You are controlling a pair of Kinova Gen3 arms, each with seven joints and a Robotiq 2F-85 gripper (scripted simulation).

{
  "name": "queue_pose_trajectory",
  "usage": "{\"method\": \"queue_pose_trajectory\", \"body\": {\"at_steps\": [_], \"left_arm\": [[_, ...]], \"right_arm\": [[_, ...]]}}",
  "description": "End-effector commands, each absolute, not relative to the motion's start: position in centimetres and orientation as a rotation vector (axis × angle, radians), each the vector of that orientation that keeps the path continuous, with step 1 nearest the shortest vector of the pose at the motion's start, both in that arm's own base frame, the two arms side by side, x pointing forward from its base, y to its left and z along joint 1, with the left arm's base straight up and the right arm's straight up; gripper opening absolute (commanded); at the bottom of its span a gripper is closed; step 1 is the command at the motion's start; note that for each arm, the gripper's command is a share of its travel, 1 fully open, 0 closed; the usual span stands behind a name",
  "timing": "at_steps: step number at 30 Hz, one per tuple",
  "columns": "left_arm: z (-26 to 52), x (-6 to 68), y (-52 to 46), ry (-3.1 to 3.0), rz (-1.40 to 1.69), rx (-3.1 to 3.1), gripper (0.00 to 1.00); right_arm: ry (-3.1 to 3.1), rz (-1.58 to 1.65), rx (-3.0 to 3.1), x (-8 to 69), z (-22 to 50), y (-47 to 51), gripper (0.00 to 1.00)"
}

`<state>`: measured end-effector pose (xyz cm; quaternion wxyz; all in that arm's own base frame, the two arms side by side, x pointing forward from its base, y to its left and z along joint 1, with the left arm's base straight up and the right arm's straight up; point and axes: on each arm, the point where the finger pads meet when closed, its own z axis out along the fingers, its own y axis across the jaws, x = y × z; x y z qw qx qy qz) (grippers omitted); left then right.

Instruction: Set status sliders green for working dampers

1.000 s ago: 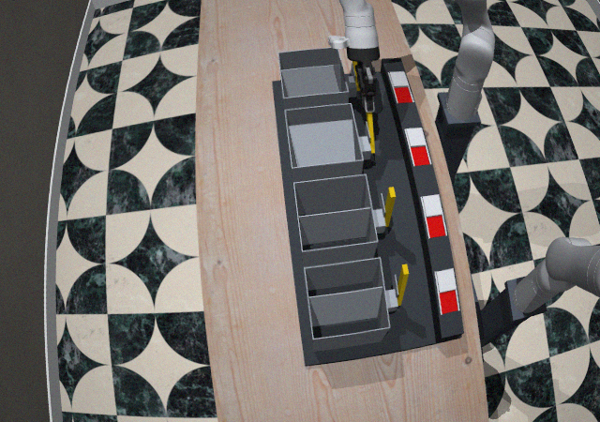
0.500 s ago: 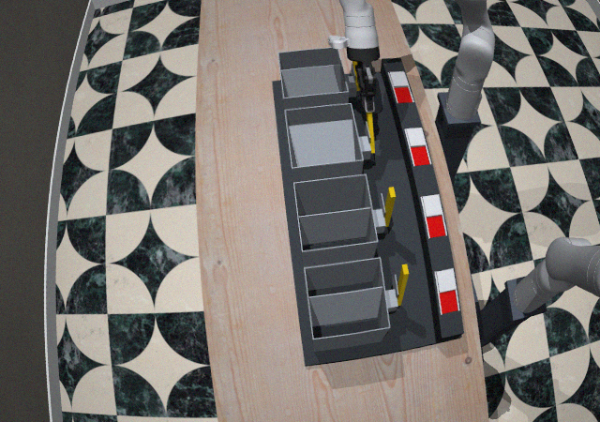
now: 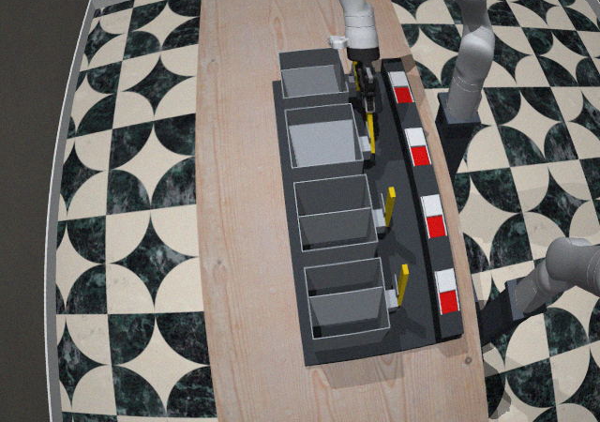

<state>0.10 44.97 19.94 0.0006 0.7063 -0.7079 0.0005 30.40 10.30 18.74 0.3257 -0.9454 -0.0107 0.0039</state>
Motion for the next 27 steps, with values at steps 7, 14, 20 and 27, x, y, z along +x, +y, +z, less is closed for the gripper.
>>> {"method": "queue_pose_trajectory", "body": {"at_steps": [7, 14, 20, 27], "left_arm": [[20.0, 0.1, 45.0, -2.224, 0.000, 2.219, 1.000], [20.0, 0.1, 45.0, -2.224, 0.000, 2.219, 1.000], [20.0, 0.1, 45.0, -2.224, 0.000, 2.219, 1.000], [20.0, 0.1, 45.0, -2.224, 0.000, 2.219, 1.000]], "right_arm": [[-0.028, 0.008, -2.478, 30.4, 18.8, 10.3, 0.436], [-0.028, 0.008, -2.478, 30.4, 18.8, 10.3, 0.436], [-0.028, 0.008, -2.478, 30.4, 19.2, 10.0, 0.436], [-0.028, 0.008, -2.478, 30.5, 20.1, 9.3, 0.436]]}}
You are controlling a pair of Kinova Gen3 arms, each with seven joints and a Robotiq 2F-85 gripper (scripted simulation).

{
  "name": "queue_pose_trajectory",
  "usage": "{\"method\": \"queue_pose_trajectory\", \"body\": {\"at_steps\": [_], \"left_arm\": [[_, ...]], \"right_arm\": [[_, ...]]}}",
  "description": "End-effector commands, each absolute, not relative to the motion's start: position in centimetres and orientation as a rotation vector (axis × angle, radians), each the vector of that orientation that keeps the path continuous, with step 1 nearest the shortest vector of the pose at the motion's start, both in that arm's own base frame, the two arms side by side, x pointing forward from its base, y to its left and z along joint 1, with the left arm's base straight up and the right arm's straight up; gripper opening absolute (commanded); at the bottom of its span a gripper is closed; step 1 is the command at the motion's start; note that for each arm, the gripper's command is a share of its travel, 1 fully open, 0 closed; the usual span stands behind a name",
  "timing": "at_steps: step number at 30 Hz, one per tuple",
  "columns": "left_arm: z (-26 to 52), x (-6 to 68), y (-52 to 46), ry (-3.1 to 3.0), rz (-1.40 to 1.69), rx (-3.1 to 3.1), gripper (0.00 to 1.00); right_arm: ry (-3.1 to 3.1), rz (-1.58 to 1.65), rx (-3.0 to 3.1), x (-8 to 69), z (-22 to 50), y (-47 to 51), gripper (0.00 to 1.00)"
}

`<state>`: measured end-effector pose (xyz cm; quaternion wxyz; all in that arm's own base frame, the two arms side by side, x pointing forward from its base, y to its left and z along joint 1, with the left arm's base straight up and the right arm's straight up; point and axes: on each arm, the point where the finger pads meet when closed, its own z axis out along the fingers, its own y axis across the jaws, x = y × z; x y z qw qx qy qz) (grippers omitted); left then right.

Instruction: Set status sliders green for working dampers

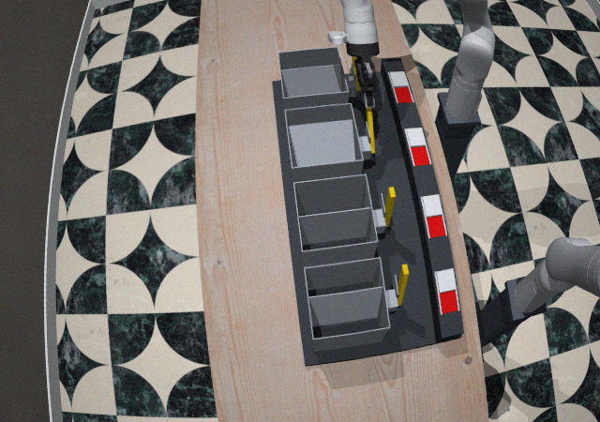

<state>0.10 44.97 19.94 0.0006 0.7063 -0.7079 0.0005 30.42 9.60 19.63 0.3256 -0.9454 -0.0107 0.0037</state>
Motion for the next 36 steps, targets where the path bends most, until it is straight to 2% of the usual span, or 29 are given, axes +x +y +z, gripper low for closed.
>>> {"method": "queue_pose_trajectory", "body": {"at_steps": [1, 13, 36], "left_arm": [[20.0, 0.1, 45.0, -2.224, 0.000, 2.219, 1.000], [20.0, 0.1, 45.0, -2.224, 0.000, 2.219, 1.000], [20.0, 0.1, 45.0, -2.224, 0.000, 2.219, 1.000]], "right_arm": [[-0.028, 0.008, -2.478, 30.5, 20.3, 9.1, 0.436], [-0.028, 0.008, -2.478, 30.5, 23.2, 6.8, 0.436], [-0.029, 0.012, -2.494, 30.7, 24.0, 6.5, 0.436]]}}
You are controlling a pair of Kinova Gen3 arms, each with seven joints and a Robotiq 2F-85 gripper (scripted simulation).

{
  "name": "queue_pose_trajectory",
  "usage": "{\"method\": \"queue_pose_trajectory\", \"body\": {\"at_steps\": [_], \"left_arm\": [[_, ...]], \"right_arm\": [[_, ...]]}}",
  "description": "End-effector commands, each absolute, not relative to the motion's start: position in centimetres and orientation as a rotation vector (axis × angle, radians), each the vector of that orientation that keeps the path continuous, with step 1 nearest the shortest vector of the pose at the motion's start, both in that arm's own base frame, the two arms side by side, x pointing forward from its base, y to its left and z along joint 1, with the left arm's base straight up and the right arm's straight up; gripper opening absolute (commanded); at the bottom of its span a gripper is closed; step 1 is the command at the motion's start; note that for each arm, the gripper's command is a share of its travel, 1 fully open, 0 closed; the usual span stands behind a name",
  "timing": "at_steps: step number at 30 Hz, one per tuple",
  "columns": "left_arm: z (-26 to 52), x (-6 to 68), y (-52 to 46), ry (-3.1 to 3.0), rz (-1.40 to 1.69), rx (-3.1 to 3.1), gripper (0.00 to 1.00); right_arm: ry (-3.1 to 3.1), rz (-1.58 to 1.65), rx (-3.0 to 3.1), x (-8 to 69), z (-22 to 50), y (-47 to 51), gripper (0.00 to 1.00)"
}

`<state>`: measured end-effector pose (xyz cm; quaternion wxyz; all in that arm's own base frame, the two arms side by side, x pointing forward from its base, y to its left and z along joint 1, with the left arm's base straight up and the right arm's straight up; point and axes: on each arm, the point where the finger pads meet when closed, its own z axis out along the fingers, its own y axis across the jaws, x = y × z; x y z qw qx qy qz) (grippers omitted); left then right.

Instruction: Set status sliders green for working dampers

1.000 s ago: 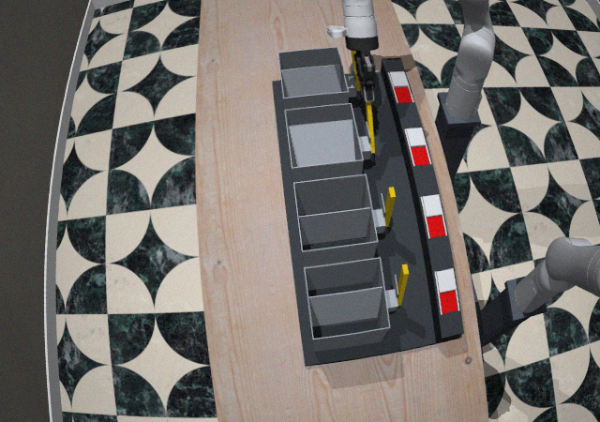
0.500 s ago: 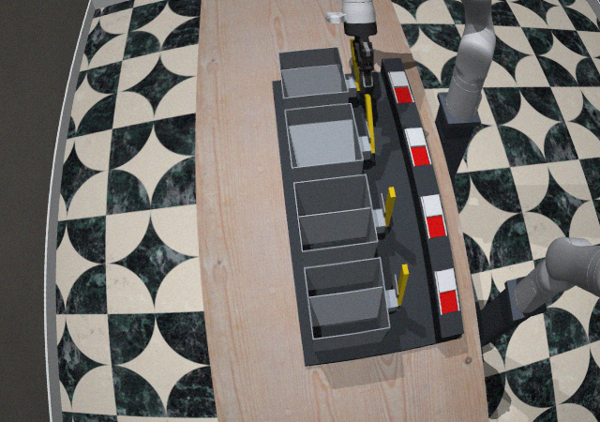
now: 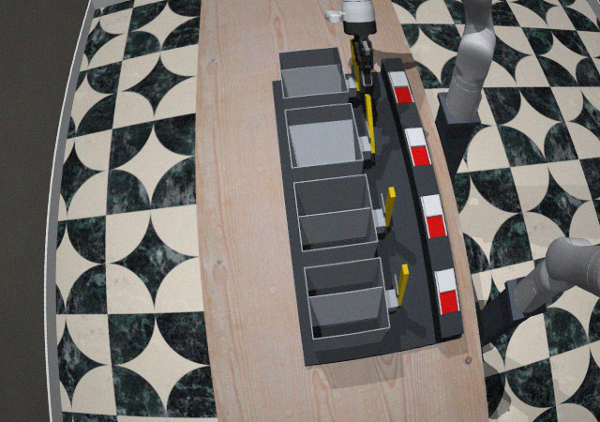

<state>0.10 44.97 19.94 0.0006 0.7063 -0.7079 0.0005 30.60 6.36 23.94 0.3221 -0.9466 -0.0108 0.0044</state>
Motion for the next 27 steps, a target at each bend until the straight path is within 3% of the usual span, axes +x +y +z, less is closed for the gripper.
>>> {"method": "queue_pose_trajectory", "body": {"at_steps": [1, 27], "left_arm": [[20.0, 0.1, 45.0, -2.224, 0.000, 2.219, 1.000], [20.0, 0.1, 45.0, -2.224, 0.000, 2.219, 1.000]], "right_arm": [[-0.030, 0.013, -2.499, 30.8, 24.0, 6.5, 0.436], [-0.034, 0.009, -2.832, 36.4, 27.0, 12.1, 0.436]]}}
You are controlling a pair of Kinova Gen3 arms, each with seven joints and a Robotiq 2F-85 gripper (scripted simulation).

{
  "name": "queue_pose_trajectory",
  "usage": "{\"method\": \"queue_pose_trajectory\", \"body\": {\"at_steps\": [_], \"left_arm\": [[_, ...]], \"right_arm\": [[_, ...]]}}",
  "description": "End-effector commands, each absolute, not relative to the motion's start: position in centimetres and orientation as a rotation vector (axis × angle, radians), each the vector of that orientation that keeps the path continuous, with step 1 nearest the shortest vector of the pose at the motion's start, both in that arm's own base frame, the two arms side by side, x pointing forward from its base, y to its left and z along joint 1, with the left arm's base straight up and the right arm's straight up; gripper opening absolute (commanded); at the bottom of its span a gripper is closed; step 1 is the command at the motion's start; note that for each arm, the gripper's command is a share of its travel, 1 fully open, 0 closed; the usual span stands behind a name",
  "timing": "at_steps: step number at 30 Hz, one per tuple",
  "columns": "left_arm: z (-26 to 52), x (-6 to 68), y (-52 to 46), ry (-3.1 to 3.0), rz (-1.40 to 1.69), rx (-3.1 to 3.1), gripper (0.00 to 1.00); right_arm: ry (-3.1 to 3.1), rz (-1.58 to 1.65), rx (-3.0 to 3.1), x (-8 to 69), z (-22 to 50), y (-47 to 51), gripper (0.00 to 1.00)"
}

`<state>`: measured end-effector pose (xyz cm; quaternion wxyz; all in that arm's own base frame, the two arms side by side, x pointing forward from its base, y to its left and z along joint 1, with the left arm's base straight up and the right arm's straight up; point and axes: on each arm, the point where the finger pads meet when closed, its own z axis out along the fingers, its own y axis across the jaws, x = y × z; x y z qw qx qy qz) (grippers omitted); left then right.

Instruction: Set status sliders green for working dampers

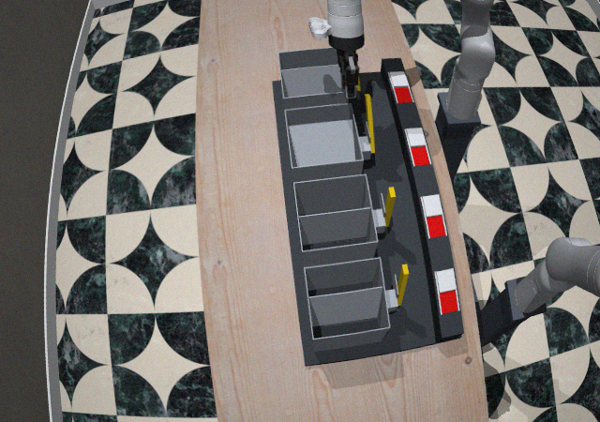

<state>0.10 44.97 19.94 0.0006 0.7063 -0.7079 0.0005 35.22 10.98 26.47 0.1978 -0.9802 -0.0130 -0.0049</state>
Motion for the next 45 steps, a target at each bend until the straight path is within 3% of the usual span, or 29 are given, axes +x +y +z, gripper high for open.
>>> {"method": "queue_pose_trajectory", "body": {"at_steps": [1, 45], "left_arm": [[20.0, 0.1, 45.0, -2.224, 0.000, 2.219, 1.000], [20.0, 0.1, 45.0, -2.224, 0.000, 2.219, 1.000]], "right_arm": [[-0.034, 0.007, -2.850, 36.7, 27.2, 12.4, 0.436], [-0.017, -0.037, -3.140, 41.6, 30.0, 17.5, 0.436]]}}
